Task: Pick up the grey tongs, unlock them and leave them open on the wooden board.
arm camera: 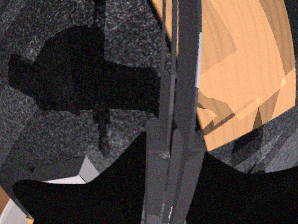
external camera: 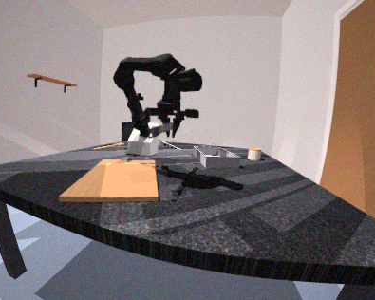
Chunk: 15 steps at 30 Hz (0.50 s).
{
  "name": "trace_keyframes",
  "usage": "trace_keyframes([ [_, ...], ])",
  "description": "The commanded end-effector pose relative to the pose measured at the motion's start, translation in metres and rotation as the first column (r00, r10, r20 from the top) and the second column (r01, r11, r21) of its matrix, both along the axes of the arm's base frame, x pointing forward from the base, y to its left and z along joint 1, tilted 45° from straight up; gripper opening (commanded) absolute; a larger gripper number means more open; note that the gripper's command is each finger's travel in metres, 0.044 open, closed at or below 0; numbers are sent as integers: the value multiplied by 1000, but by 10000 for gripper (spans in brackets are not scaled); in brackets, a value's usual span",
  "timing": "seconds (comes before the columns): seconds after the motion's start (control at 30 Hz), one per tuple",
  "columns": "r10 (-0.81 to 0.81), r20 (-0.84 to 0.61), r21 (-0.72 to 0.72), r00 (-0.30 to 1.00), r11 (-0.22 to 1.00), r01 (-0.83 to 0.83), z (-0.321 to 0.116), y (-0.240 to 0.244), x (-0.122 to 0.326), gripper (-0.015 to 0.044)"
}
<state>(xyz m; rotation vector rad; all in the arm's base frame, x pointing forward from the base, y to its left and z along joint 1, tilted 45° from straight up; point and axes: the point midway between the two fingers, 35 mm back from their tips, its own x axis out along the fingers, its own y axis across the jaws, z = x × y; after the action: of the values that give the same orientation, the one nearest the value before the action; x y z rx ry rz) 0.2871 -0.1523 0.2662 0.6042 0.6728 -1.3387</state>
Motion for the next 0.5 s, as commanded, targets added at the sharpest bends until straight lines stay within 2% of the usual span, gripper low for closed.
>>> trace_keyframes([
  [0.0, 61, -48, -8, 997, 998, -61, 11, -12, -19, -150],
  [0.47, 224, -209, -44, 952, 970, -238, 43, -42, -81, -150],
])
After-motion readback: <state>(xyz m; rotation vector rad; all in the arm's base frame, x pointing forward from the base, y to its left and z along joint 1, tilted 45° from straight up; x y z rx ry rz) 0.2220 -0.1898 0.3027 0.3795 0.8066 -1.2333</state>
